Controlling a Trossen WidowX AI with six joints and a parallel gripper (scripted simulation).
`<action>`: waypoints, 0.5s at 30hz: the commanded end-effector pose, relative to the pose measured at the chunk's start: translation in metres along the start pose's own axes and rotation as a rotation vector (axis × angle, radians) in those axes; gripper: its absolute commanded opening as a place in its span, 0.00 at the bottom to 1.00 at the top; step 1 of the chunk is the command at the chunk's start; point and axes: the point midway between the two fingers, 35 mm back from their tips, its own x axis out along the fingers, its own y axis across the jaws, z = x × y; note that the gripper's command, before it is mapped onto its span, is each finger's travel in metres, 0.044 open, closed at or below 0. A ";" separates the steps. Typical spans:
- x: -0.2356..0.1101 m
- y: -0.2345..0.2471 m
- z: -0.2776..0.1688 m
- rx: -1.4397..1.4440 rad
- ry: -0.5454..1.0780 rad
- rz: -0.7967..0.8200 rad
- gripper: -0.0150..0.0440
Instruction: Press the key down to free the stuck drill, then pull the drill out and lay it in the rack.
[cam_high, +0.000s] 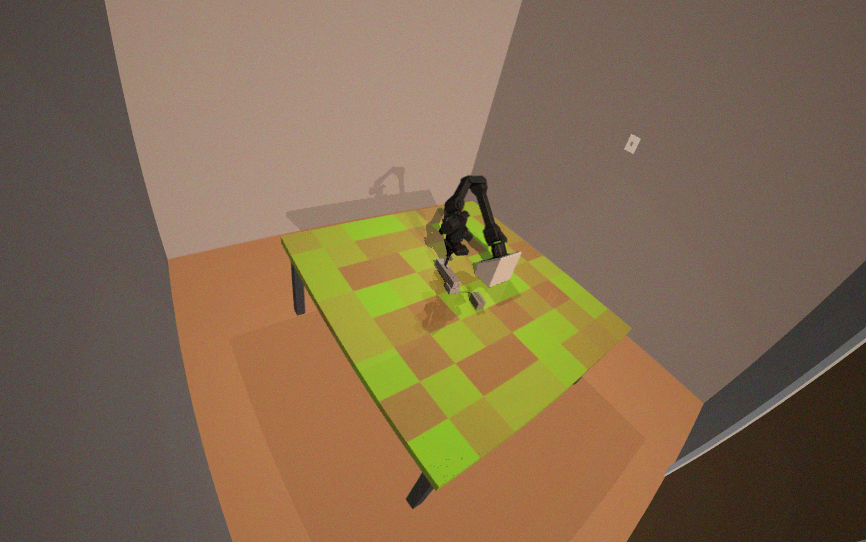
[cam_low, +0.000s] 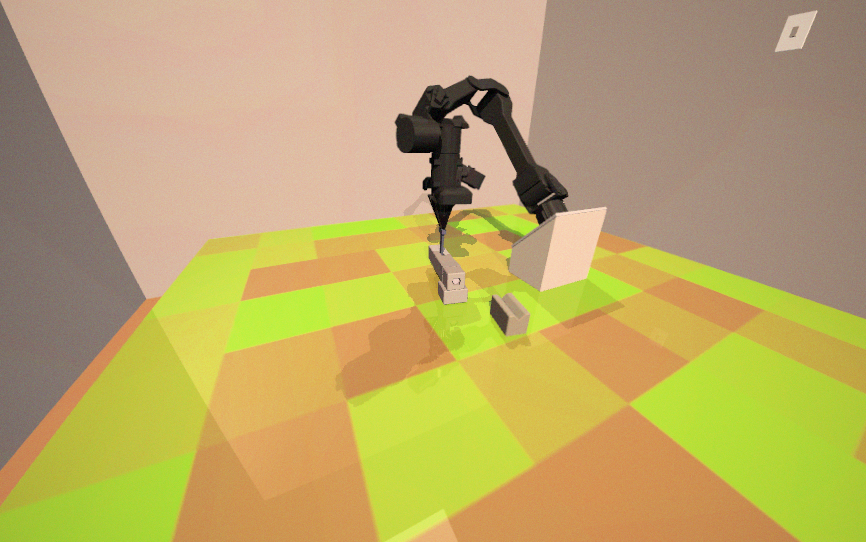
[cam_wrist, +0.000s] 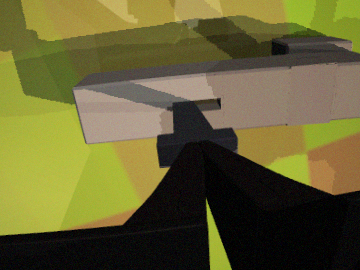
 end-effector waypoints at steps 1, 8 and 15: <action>0.006 -0.001 -0.001 -0.005 -0.014 0.006 0.25; 0.009 -0.002 -0.002 -0.005 -0.014 0.006 0.25; 0.012 -0.002 -0.001 -0.005 -0.014 0.006 0.25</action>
